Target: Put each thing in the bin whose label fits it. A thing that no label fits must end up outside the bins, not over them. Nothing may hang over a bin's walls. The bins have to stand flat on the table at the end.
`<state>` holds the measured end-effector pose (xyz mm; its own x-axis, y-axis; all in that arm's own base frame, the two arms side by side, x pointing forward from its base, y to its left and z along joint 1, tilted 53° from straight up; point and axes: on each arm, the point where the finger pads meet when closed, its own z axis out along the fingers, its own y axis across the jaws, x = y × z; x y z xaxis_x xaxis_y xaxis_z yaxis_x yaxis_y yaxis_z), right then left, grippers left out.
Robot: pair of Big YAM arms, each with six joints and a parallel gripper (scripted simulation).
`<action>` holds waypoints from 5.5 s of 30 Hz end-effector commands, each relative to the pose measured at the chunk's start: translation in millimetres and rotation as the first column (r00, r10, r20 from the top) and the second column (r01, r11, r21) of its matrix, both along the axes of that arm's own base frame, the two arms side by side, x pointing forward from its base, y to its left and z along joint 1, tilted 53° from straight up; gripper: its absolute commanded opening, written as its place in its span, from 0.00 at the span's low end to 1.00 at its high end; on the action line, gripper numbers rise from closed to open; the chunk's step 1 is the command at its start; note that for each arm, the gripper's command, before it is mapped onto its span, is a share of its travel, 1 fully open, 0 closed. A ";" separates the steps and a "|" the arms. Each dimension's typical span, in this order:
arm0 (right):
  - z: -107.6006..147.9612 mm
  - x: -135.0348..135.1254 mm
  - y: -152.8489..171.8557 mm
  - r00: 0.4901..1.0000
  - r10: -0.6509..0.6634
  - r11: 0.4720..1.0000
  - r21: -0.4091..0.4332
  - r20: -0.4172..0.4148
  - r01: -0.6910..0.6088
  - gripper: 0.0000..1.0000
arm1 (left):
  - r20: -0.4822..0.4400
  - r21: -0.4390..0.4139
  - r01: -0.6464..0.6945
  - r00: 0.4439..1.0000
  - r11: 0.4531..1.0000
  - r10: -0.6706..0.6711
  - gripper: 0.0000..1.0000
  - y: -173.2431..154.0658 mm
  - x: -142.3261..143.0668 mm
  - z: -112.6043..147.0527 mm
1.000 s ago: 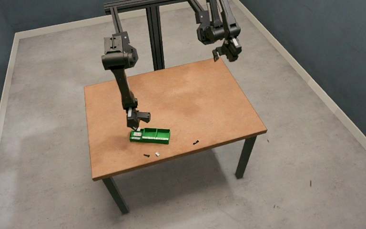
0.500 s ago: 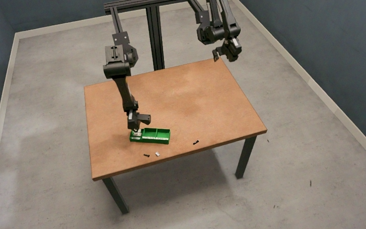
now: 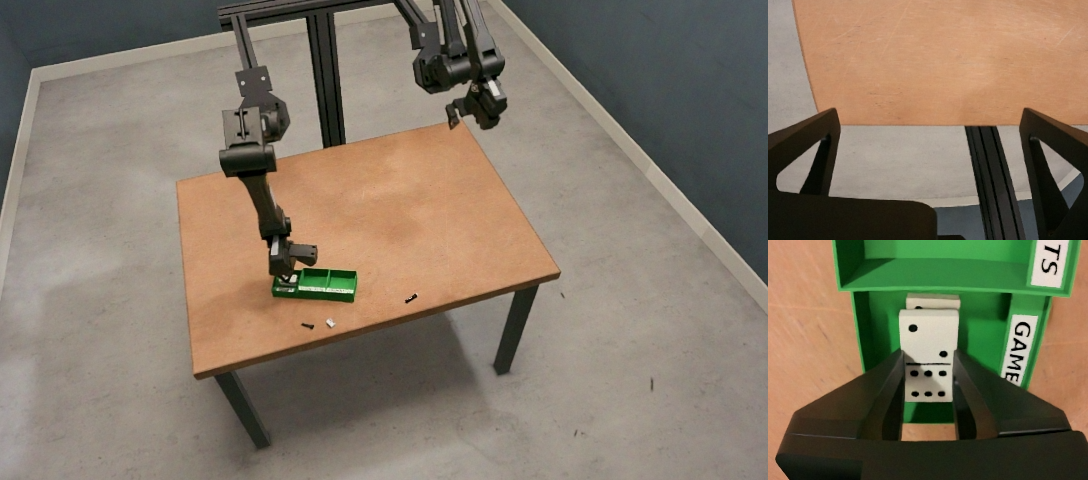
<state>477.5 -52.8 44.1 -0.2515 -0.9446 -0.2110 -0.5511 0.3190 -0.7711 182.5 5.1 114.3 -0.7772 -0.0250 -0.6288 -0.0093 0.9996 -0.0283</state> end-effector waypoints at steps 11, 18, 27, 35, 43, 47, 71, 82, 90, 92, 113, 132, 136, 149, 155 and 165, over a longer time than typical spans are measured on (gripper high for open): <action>-0.7 -1.8 1.3 1.000 -0.001 1.000 0.002 -0.001 0.001 0.31 | 0.048 0.002 -0.004 0.999 1.000 0.004 1.00 1.1 3.7 26.8; -0.8 -1.7 1.4 1.000 -0.001 1.000 0.002 -0.001 0.001 0.31 | 0.048 0.002 -0.004 0.999 1.000 0.004 1.00 1.1 3.7 26.8; -0.9 -1.5 1.5 1.000 -0.001 1.000 0.002 -0.001 0.001 0.31 | 0.048 0.002 -0.004 0.999 1.000 0.004 1.00 1.1 3.7 26.8; 3.1 -12.7 6.5 1.000 0.002 1.000 0.008 -0.008 -0.002 0.31 | 0.048 0.002 -0.004 0.999 1.000 0.004 1.00 1.1 3.7 26.8; 9.6 -20.8 6.6 1.000 0.001 1.000 0.008 -0.007 -0.001 0.31 | 0.048 0.002 -0.004 0.999 1.000 0.004 1.00 1.1 3.7 26.8; 12.8 -24.8 6.7 1.000 0.001 1.000 0.007 -0.007 -0.001 0.31 | 0.048 0.002 -0.004 0.999 1.000 0.004 1.00 1.1 3.7 26.8; 49.6 -22.6 12.7 0.998 -0.059 0.995 0.087 0.024 0.056 0.29 | 0.048 0.002 -0.004 0.999 1.000 0.004 1.00 1.1 3.7 26.8; 110.1 30.8 32.1 0.987 -0.162 0.962 0.223 -0.008 0.160 0.29 | 0.048 0.002 -0.004 0.999 1.000 0.004 1.00 1.1 3.7 26.8; 153.0 61.4 42.7 0.987 -0.162 0.962 0.224 -0.002 0.158 0.29 | 0.048 0.002 -0.004 0.999 1.000 0.004 1.00 1.1 3.7 26.8; 163.3 68.8 45.3 0.987 -0.162 0.962 0.224 0.000 0.158 0.29 | 0.048 0.002 -0.004 0.999 1.000 0.004 1.00 1.1 3.7 26.8; 159.3 62.7 30.9 0.985 -0.174 0.961 0.216 -0.003 0.171 0.29 | 0.048 0.002 -0.004 0.999 1.000 0.004 1.00 1.1 3.7 26.8; 167.6 63.8 36.7 0.986 -0.165 0.963 0.220 0.020 0.156 0.29 | 0.048 0.002 -0.004 0.999 1.000 0.004 1.00 1.1 3.7 26.8; 167.6 63.8 36.8 0.986 -0.165 0.963 0.220 0.020 0.156 0.29 | 0.048 0.002 -0.004 0.999 1.000 0.004 1.00 1.1 3.7 26.8; 137.3 99.9 29.1 0.986 -0.167 0.964 0.214 0.020 0.159 0.29 | 0.048 0.002 -0.004 0.999 1.000 0.004 1.00 1.1 3.7 26.8; 127.8 113.0 27.5 0.986 -0.169 0.963 0.215 0.019 0.161 0.29 | 0.048 0.002 -0.004 0.999 1.000 0.004 1.00 1.1 3.7 26.8; 124.4 121.9 25.1 0.985 -0.170 0.963 0.213 0.013 0.163 0.29 | 0.048 0.002 -0.004 0.999 1.000 0.004 1.00 1.1 3.7 26.8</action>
<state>594.6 -19.9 177.3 -0.3858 -0.8223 -0.4183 -0.4529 0.5639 -0.6906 182.5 5.1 114.3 -0.7772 -0.0250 -0.6288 -0.0093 0.9996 -0.0283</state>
